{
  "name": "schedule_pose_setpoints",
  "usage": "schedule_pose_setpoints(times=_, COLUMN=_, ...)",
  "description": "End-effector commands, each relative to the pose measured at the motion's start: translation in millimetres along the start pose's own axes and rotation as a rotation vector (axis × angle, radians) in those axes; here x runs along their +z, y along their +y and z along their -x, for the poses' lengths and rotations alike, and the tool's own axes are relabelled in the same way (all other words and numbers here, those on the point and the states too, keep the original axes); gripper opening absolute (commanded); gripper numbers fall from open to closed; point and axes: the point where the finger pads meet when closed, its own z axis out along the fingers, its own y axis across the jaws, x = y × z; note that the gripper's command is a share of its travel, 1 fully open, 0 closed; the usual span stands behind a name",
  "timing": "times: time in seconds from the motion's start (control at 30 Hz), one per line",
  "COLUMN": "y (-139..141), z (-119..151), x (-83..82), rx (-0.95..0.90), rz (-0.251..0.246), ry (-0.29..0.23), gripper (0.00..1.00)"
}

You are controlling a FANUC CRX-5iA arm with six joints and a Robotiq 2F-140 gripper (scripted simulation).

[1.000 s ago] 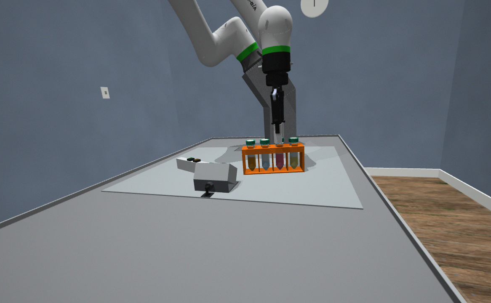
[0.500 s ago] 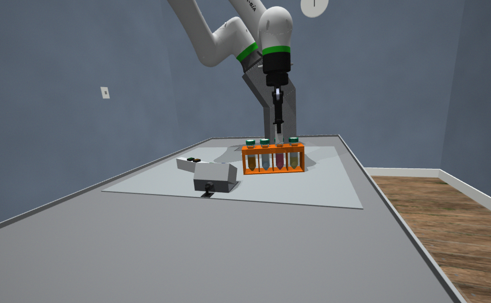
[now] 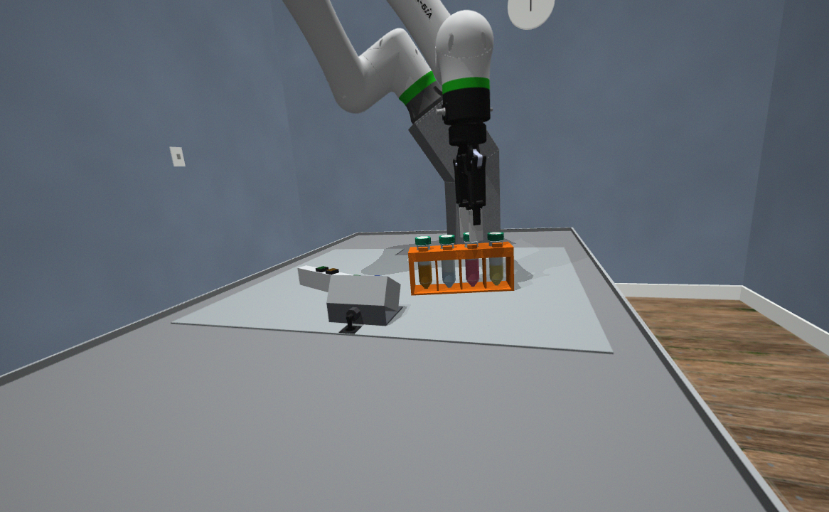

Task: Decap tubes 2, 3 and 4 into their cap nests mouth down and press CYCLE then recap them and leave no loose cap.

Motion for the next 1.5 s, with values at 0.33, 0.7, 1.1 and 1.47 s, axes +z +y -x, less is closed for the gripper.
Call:
schedule_pose_setpoints(times=0.33, y=0.2, z=0.0, x=-1.6, rx=0.248, rz=-0.005, ry=0.0, gripper=0.35)
schedule_pose_setpoints(times=0.7, y=0.0, z=-0.1, x=-7.1, rx=0.26, rz=-0.005, ry=0.0, gripper=0.35)
schedule_pose_setpoints(times=1.1, y=0.0, z=-0.1, x=-7.2, rx=0.26, rz=-0.005, ry=0.0, gripper=0.0)
schedule_pose_setpoints(times=1.47, y=0.0, z=-0.1, x=-13.2, rx=0.26, rz=-0.005, ry=0.0, gripper=0.0)
